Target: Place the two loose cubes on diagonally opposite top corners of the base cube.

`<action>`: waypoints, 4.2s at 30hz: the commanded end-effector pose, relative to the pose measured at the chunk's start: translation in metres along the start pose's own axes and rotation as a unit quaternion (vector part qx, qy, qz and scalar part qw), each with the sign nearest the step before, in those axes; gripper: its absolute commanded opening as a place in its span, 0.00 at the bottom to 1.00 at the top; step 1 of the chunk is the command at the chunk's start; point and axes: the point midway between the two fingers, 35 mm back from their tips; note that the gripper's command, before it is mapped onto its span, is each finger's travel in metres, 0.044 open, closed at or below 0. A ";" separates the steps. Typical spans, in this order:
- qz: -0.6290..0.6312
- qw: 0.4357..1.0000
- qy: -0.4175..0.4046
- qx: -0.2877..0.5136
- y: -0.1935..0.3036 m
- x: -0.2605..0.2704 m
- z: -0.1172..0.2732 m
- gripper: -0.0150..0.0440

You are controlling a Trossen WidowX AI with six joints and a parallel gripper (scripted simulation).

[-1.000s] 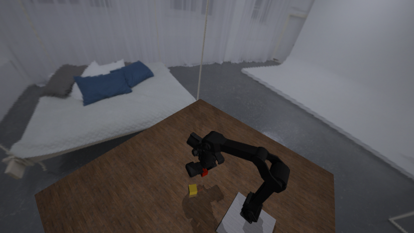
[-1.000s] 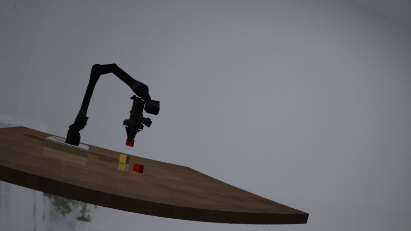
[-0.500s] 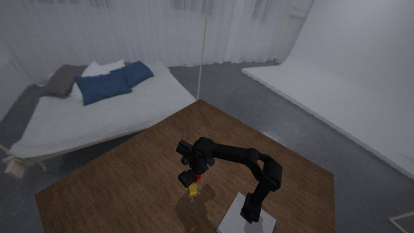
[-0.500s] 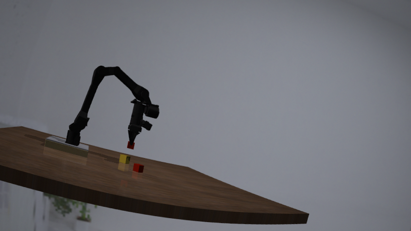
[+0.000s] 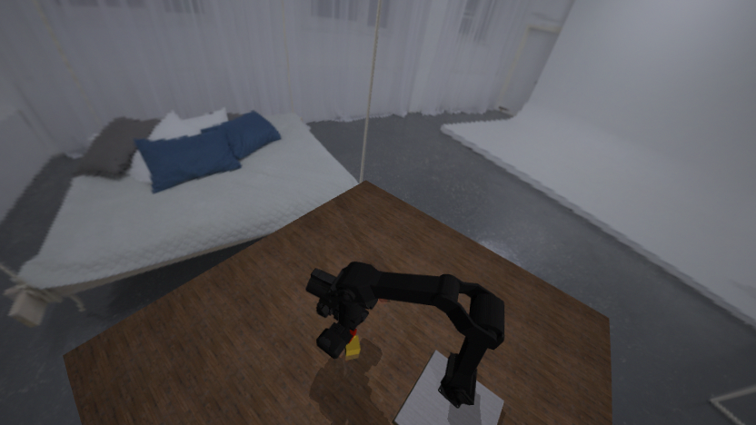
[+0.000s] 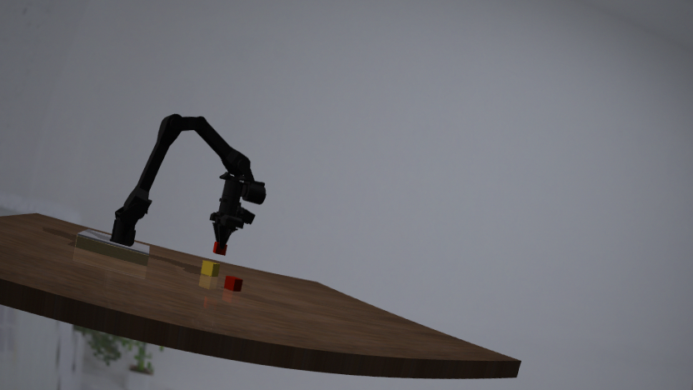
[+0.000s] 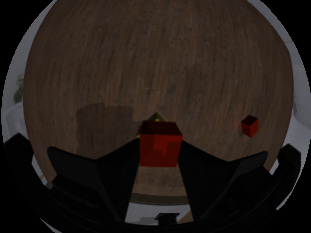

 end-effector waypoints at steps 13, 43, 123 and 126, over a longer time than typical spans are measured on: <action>0.005 1.000 0.002 -0.001 -0.002 0.000 -0.017 0.43; 0.003 1.000 0.002 0.000 -0.001 0.000 -0.028 0.43; -0.470 0.883 0.010 -0.005 0.024 -0.212 -0.037 0.70; -0.470 0.883 0.010 -0.005 0.023 -0.212 -0.038 0.70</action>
Point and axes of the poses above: the point midway between the two fingers, 35 mm back from their tips, its own z axis back along the fingers, its own x axis across the jaws, y = z × x, and after that the axes turned 5 degrees about z, right-handed
